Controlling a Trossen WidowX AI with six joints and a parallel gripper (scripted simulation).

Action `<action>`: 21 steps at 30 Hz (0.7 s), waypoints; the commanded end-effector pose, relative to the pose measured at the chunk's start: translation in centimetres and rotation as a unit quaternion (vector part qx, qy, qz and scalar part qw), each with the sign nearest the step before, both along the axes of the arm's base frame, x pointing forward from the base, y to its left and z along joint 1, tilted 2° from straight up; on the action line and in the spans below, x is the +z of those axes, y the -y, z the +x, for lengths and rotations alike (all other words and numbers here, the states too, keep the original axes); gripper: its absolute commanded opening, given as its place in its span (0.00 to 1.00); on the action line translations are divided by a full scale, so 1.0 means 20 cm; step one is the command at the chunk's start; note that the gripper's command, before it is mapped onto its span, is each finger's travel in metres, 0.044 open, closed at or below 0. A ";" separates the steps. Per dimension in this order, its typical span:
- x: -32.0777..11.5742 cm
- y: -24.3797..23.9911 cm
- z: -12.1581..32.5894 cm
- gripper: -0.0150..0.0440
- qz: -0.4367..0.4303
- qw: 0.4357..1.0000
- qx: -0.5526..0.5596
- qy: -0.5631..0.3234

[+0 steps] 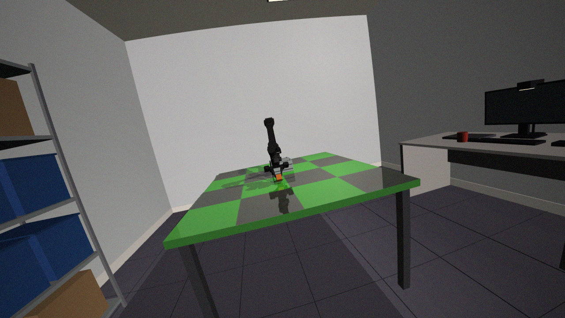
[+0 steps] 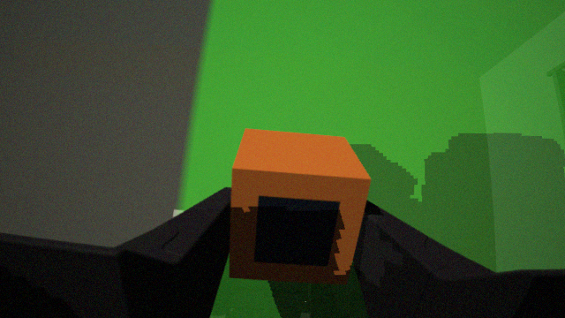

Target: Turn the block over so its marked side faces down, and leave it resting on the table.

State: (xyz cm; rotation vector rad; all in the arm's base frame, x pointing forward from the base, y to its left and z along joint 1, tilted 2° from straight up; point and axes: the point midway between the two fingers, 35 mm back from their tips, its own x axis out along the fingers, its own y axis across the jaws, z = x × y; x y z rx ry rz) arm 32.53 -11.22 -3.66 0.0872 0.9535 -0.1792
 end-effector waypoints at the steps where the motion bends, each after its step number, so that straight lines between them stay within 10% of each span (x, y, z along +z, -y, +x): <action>1: -0.04 0.00 0.00 0.25 -0.001 1.000 0.000 0.019; 21: -0.12 -0.01 -0.02 0.25 -0.026 0.989 0.001 0.145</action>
